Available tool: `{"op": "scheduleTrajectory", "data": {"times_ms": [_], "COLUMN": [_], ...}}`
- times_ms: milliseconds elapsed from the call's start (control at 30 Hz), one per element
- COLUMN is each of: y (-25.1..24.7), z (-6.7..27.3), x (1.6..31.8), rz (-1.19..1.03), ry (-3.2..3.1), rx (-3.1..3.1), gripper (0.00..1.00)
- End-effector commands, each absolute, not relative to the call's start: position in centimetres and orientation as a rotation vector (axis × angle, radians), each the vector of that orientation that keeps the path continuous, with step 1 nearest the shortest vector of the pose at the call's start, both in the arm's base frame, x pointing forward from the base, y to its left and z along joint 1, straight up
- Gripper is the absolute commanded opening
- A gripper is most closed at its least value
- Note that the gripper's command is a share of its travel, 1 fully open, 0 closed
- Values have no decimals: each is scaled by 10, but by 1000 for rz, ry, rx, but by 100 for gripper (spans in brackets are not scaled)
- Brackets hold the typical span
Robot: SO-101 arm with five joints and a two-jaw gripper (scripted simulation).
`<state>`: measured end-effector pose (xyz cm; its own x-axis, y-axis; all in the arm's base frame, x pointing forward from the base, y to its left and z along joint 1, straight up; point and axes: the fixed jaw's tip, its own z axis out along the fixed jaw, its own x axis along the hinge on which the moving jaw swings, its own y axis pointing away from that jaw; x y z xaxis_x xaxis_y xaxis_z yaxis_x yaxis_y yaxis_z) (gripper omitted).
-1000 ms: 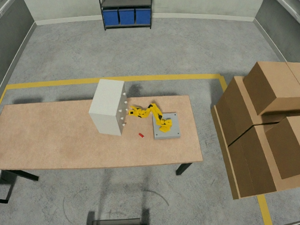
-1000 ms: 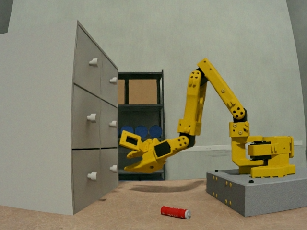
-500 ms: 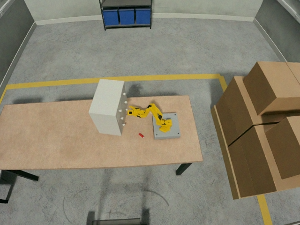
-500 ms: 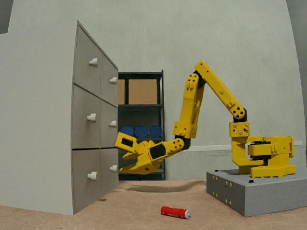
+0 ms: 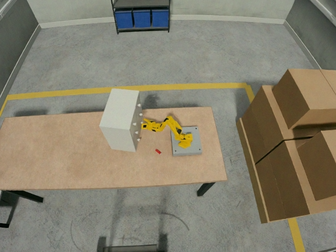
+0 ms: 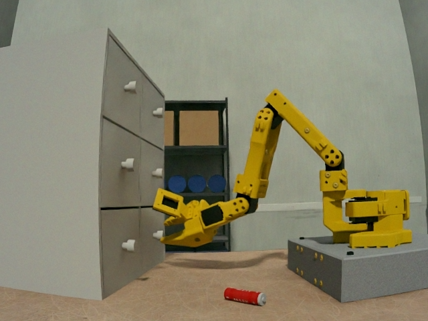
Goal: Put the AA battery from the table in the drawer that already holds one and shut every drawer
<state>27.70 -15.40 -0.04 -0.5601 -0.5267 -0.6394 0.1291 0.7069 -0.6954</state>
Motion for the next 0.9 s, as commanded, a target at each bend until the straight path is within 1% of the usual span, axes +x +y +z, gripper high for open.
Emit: {"op": "scheduleTrajectory", "data": {"times_ms": [0,867], "y": [-152,-150], "z": [-7,-10], "x": [283,284], "rz": [-883,-879], "ry": [1996,1994], "rx": [-327,-333], "gripper": [21,21]}}
